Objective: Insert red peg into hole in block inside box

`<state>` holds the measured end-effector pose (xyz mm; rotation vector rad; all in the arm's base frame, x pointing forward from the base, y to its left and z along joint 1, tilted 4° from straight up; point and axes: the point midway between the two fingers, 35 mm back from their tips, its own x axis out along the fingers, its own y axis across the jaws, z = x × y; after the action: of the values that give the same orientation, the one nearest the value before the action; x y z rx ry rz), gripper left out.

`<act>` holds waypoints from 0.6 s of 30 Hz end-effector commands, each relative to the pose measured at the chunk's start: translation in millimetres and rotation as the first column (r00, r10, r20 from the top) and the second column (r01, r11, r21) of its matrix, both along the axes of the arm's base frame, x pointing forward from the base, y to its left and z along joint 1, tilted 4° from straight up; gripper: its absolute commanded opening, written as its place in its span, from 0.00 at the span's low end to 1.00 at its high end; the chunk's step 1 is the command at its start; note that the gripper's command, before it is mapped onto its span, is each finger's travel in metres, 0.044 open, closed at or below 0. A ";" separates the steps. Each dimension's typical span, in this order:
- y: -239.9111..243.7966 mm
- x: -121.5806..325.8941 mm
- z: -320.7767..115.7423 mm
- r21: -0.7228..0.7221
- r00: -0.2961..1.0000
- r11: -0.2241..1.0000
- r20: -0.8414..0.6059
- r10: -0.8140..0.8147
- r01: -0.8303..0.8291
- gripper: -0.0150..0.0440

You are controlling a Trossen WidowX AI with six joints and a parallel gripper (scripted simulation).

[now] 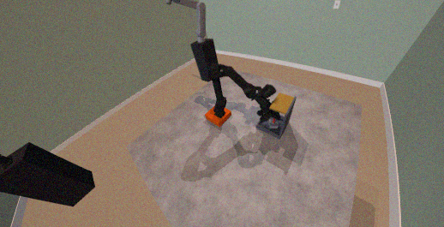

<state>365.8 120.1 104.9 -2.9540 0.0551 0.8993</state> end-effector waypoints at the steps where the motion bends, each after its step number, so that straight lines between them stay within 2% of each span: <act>1: -0.3 -0.6 -7.1 -0.006 1.000 1.000 -0.008 0.005 -0.005 0.25; 18: 0.8 2.4 -22.3 -0.006 1.000 1.000 -0.008 0.005 -0.005 0.25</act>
<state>369.6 121.3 92.3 -2.9562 0.0528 0.8834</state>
